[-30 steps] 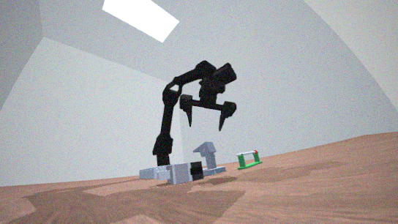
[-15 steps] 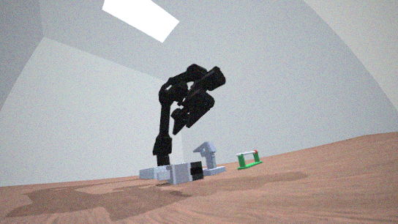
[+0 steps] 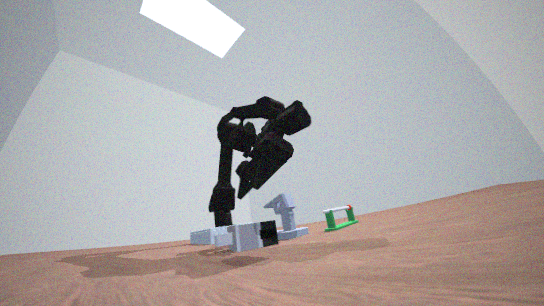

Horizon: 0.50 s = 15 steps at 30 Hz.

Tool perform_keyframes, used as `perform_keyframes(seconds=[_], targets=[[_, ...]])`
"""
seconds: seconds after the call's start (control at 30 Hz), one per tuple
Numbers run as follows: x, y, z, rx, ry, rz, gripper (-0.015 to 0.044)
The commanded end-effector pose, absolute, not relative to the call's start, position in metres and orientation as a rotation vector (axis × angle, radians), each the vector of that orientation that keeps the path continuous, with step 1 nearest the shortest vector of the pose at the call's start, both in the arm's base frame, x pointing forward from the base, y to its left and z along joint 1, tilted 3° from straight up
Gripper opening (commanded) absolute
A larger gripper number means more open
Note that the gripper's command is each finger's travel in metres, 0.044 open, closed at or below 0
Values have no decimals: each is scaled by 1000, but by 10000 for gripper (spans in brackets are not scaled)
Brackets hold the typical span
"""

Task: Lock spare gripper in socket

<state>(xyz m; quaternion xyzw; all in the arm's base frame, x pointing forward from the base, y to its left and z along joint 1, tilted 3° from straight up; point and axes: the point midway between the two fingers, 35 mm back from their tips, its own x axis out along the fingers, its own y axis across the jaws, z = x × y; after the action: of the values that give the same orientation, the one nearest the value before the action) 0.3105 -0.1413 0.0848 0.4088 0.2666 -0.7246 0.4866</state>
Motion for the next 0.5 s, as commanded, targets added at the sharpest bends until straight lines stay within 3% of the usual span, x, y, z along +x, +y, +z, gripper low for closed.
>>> perform_keyframes(seconds=[0.0,0.47], targets=[[307,-141,58,985,655,-1777,440],[307,-140,33,985,655,-1777,440]])
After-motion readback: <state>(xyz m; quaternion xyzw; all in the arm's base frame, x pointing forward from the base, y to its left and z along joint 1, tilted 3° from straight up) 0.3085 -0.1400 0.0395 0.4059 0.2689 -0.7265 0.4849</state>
